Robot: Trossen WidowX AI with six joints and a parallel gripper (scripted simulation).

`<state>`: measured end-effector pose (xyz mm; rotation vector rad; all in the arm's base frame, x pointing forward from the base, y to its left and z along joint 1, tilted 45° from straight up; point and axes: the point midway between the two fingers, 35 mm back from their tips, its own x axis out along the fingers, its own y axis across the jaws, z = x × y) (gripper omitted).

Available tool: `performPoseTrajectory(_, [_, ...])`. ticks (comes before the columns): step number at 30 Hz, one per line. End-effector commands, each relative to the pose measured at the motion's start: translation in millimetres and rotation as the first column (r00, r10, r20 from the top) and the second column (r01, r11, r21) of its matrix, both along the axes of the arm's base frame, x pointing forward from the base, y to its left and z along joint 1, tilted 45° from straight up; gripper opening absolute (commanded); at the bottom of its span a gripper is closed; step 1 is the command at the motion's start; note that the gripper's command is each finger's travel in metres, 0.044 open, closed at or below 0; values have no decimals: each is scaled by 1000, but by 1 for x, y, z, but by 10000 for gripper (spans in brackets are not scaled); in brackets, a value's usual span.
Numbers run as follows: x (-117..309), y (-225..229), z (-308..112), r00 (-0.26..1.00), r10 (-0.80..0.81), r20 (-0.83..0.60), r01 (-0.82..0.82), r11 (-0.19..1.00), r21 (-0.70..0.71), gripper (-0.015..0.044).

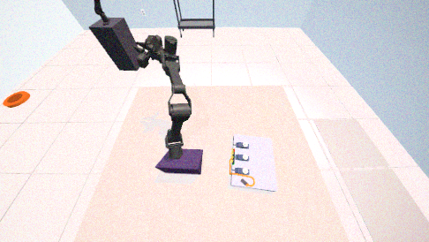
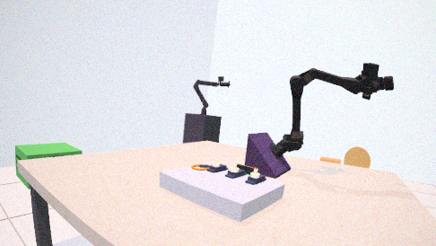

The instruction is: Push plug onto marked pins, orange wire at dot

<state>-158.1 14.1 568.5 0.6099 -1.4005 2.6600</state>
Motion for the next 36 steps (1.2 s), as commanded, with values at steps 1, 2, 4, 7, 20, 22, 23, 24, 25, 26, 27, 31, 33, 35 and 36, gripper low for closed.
performPoseTrajectory(1, [-1, 29, -4, 993, -117, -9, 116, 992, -58, 115])
performPoseTrajectory(2, [-1, 36, -5, 989, -145, -11, 144, 987, -71, 115])
performPoseTrajectory(4, [1, 46, -6, 982, -189, -18, 186, 978, -93, 115])
performPoseTrajectory(7, [3, 60, -7, 968, -251, -27, 246, 962, -116, 115])
performPoseTrajectory(20, [40, 141, -26, 810, -586, -32, 557, 785, -270, 115])
performPoseTrajectory(22, [49, 153, -30, 773, -634, -32, 600, 745, -292, 115])
performPoseTrajectory(23, [54, 158, -32, 755, -655, -29, 617, 725, -306, 115])
performPoseTrajectory(24, [59, 163, -33, 735, -677, -29, 635, 704, -318, 115])
performPoseTrajectory(25, [64, 168, -35, 714, -699, -29, 654, 682, -326, 115])
performPoseTrajectory(26, [69, 173, -37, 693, -720, -28, 671, 660, -338, 115])
performPoseTrajectory(27, [75, 178, -39, 672, -740, -27, 688, 637, -349, 115])
performPoseTrajectory(31, [98, 194, -46, 582, -813, -25, 741, 543, -394, 115])
performPoseTrajectory(33, [109, 200, -51, 537, -843, -20, 763, 496, -414, 115])
performPoseTrajectory(35, [120, 205, -54, 494, -869, -16, 780, 451, -434, 115])
performPoseTrajectory(36, [127, 208, -56, 469, -883, -14, 788, 426, -444, 115])
